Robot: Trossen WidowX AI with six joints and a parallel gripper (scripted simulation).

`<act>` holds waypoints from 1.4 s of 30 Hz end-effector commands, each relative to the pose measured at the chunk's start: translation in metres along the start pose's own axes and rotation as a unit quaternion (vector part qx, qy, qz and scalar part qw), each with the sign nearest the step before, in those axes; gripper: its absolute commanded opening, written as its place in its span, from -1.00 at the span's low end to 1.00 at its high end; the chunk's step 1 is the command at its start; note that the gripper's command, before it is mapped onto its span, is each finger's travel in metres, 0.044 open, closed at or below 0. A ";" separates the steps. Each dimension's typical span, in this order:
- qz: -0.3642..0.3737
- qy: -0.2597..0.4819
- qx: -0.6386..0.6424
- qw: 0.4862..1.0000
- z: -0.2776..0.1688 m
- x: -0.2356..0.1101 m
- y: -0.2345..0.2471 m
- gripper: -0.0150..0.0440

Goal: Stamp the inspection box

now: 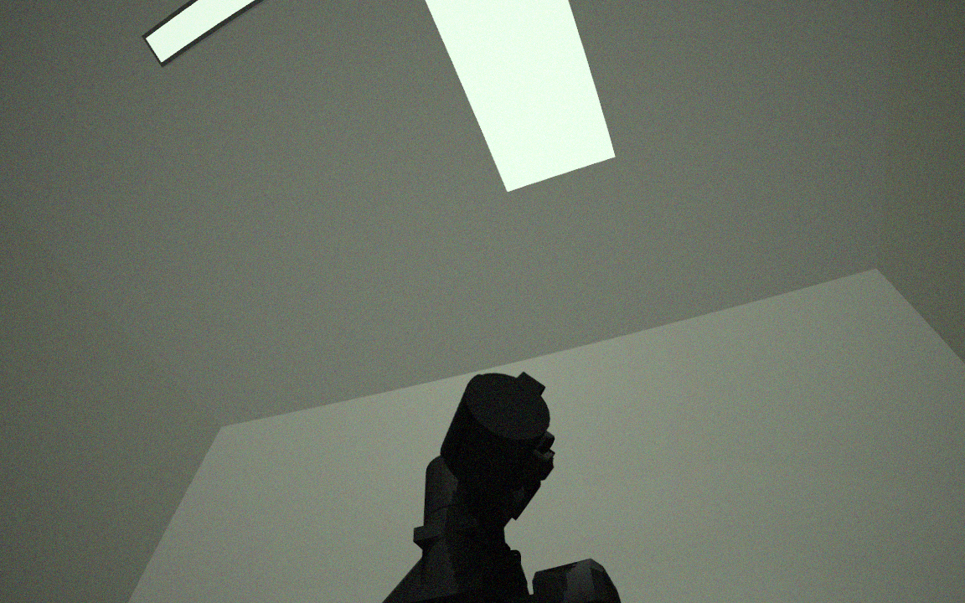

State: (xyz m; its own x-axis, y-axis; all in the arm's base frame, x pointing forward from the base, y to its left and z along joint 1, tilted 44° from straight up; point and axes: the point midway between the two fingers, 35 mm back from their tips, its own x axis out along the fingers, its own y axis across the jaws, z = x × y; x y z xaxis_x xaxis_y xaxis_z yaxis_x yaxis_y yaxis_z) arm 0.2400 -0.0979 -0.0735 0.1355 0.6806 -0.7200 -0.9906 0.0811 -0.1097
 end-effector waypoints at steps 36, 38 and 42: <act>0.000 0.000 0.002 1.000 0.000 -0.110 -0.013 0.38; 0.000 0.000 0.002 1.000 0.000 -0.110 -0.013 0.38; 0.000 0.000 0.002 1.000 0.000 -0.110 -0.013 0.38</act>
State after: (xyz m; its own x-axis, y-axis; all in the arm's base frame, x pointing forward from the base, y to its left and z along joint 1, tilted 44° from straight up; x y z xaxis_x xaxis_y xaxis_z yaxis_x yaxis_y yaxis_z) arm 0.2385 -0.1731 0.0068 0.1386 0.6806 -0.7194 -0.9903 0.0882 -0.1073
